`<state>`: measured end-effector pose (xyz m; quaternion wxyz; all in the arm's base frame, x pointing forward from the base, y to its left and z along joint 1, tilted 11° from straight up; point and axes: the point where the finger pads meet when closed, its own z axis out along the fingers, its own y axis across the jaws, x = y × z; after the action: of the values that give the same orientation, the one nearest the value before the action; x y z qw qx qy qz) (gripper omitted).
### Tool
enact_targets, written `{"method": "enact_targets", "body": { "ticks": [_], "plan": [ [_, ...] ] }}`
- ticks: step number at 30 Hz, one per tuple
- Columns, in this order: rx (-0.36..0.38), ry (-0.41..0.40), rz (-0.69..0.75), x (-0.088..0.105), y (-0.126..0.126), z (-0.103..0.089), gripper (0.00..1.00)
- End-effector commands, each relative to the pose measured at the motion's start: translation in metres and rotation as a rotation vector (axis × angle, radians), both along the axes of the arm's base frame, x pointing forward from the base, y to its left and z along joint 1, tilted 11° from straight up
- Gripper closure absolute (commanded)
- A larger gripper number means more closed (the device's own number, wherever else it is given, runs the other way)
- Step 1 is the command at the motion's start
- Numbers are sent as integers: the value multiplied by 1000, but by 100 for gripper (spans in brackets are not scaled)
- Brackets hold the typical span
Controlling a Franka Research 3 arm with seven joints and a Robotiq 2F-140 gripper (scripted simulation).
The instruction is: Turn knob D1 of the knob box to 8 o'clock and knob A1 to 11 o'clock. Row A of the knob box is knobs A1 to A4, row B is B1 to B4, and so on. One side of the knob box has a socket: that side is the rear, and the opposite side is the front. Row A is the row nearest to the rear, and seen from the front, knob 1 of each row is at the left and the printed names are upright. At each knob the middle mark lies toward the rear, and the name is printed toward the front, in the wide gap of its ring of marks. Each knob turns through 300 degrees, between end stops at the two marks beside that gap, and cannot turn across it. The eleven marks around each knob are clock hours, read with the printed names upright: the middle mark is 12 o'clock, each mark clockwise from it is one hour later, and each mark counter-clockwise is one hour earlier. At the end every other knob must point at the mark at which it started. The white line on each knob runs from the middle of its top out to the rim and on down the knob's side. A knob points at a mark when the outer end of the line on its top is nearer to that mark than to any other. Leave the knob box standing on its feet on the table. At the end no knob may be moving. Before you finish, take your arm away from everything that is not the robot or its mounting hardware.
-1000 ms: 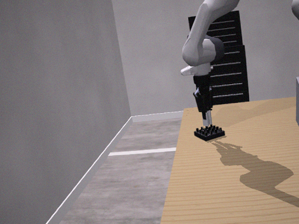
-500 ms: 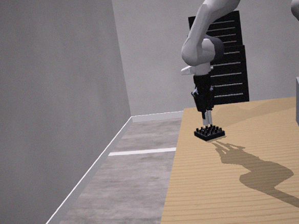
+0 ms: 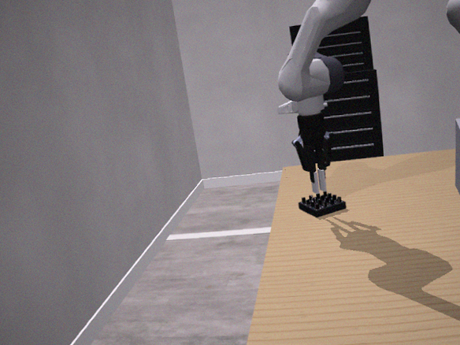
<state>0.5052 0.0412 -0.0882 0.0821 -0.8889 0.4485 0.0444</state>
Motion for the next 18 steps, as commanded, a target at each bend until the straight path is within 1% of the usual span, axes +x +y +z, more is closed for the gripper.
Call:
{"method": "enact_targets", "body": {
  "ticks": [1,4,6,7,18],
  "plan": [
    [-2,43,-150,0,3,0,88],
    [-3,51,-196,0,3,1,88],
    [-3,51,-196,0,3,1,88],
    [-3,58,-236,0,3,1,88],
    [-3,86,-401,1,3,3,88]
  ]
}}
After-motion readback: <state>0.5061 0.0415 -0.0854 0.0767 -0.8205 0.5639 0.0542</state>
